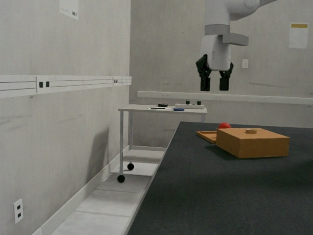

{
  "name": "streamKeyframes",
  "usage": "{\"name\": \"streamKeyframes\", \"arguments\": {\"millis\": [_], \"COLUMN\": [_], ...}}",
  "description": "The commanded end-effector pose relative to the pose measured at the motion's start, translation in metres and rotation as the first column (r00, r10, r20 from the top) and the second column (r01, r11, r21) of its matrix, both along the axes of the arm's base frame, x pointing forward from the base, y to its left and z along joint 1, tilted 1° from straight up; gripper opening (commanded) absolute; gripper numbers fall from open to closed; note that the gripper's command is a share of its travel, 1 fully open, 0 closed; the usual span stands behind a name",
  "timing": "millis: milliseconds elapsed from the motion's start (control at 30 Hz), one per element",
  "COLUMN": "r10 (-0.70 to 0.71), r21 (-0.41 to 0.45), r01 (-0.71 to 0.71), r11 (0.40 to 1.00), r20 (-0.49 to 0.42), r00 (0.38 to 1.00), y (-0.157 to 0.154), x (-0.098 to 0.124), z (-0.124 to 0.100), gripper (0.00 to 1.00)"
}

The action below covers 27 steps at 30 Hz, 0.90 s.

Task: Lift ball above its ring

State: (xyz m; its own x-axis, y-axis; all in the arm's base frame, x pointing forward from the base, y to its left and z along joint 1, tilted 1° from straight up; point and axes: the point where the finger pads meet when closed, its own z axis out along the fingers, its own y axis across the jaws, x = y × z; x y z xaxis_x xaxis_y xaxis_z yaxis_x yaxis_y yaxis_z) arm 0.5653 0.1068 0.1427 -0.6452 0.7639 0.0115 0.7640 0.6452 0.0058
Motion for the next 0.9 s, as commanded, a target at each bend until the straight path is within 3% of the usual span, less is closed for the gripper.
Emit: {"name": "streamKeyframes", "arguments": {"millis": [0, 567, 633, 700, 867], "r10": [0.0, -0.001, -0.02, -0.076, -0.32], "r21": [0.001, 0.001, 0.001, 0.001, 0.0], "r01": [0.0, 0.001, 0.02, 0.076, 0.32], "r11": [1.0, 1.0, 1.0, 0.997, 0.947], "r20": [0.006, 0.006, 0.006, 0.007, 0.01], "r00": [1.0, 1.0, 1.0, 0.997, 0.947], "y": [0.0, -0.001, -0.017, -0.065, -0.128], "x": [0.001, 0.002, 0.002, 0.001, -0.02], "z": [0.003, 0.003, -0.002, -0.013, -0.03], "gripper": [1.0, 1.0, 1.0, 1.0, 1.0]}}
